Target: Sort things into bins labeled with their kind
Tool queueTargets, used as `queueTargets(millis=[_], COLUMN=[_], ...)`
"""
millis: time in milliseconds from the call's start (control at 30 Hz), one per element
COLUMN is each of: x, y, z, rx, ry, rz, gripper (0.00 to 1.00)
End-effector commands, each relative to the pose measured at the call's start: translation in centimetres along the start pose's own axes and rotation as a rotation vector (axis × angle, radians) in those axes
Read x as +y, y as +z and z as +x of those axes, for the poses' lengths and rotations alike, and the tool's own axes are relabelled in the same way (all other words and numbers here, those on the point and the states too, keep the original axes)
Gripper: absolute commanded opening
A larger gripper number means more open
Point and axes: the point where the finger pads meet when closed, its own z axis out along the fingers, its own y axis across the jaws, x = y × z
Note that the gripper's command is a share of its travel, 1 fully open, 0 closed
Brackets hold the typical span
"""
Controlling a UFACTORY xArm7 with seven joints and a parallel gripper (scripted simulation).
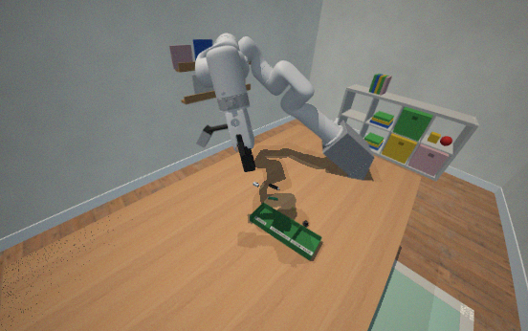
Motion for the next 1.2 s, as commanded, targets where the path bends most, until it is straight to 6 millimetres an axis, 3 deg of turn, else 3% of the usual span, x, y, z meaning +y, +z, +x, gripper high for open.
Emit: queueTargets(millis=[0, 267, 433, 533, 600, 733, 800, 933, 1167], x=[1.1, 4.1, 4.8, 6.5, 6.7, 9.2, 9.3, 12.1, 12.2], y=[0.5, 2.1, 2.5, 3.4, 3.5, 4.7, 4.8, 6.0, 6.1], z=[-2.2, -6.3, -7.0, -8.6, -8.7, -10.4, -10.5, -11.8, -11.9], rx=[0.02, 0.058, 0.066, 0.085, 0.085, 0.112, 0.112, 0.138, 0.138], ry=[-0.11, -0.322, -0.368, -0.472, -0.472, -0.62, -0.62, -0.765, -0.765], rz=[-0.029, -0.104, -0.122, -0.165, -0.165, -0.232, -0.232, -0.306, -0.306], gripper=[0.07, 0.07, 0.07, 0.07, 0.07, 0.07, 0.07, 0.07, 0.07])
